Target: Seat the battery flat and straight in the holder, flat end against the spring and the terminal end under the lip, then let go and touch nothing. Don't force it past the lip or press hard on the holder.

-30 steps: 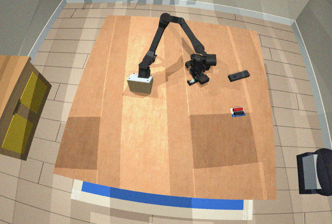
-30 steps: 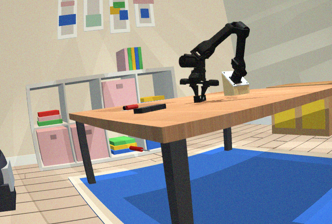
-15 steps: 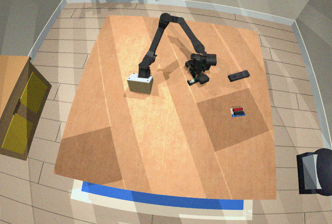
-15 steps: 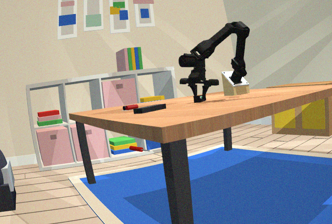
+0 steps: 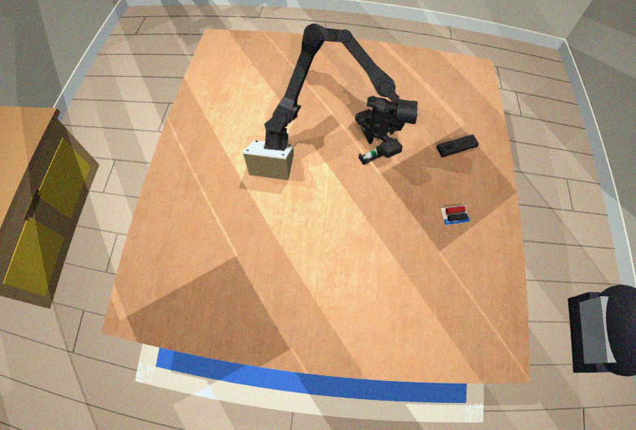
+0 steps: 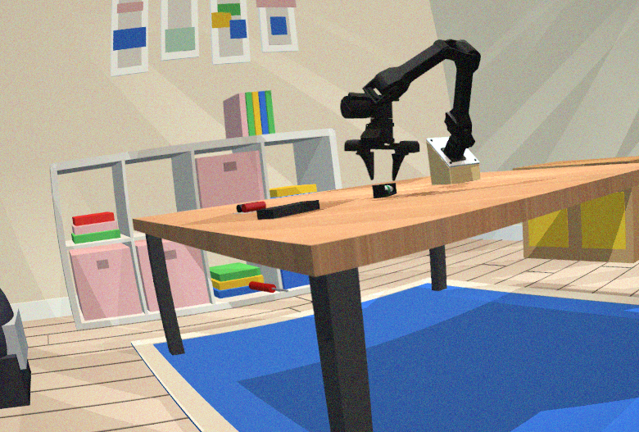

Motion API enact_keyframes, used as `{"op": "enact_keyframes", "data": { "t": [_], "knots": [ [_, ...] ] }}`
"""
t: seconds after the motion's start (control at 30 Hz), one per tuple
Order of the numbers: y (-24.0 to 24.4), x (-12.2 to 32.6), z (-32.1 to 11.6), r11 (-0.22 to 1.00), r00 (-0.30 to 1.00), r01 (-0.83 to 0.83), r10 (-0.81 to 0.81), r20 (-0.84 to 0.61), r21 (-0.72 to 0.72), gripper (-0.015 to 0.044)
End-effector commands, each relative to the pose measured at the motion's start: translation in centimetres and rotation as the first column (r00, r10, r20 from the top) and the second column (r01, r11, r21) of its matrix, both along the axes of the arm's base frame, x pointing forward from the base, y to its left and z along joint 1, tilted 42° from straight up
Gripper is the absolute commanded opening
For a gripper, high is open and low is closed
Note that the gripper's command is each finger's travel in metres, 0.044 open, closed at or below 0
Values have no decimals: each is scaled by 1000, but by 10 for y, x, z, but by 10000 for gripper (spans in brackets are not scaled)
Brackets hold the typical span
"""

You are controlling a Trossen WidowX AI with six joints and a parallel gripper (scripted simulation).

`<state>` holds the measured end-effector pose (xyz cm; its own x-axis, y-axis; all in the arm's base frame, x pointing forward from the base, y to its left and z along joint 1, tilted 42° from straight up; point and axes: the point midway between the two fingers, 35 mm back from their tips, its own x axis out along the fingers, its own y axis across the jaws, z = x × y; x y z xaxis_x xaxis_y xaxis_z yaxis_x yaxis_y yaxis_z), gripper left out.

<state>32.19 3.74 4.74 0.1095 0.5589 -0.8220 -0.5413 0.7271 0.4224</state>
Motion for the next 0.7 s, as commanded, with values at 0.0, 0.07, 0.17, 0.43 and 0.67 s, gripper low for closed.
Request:
{"op": "enact_keyframes", "data": {
  "t": [0.0, 0.07, 0.17, 0.43, 0.67],
  "knots": [
    [-27, 1, 32, 1000, 1000, 6, -6, 24, -1, 377],
    [-35, -1, 41, 1000, 1000, 6, -6, 25, 0, 430],
    [-38, -2, 40, 1000, 1000, 6, -6, 25, 0, 440],
    [-38, -2, 40, 1000, 1000, 6, -6, 25, 0, 440],
    [-38, -2, 40, 1000, 1000, 6, -6, 25, 0, 440]
  ]
}}
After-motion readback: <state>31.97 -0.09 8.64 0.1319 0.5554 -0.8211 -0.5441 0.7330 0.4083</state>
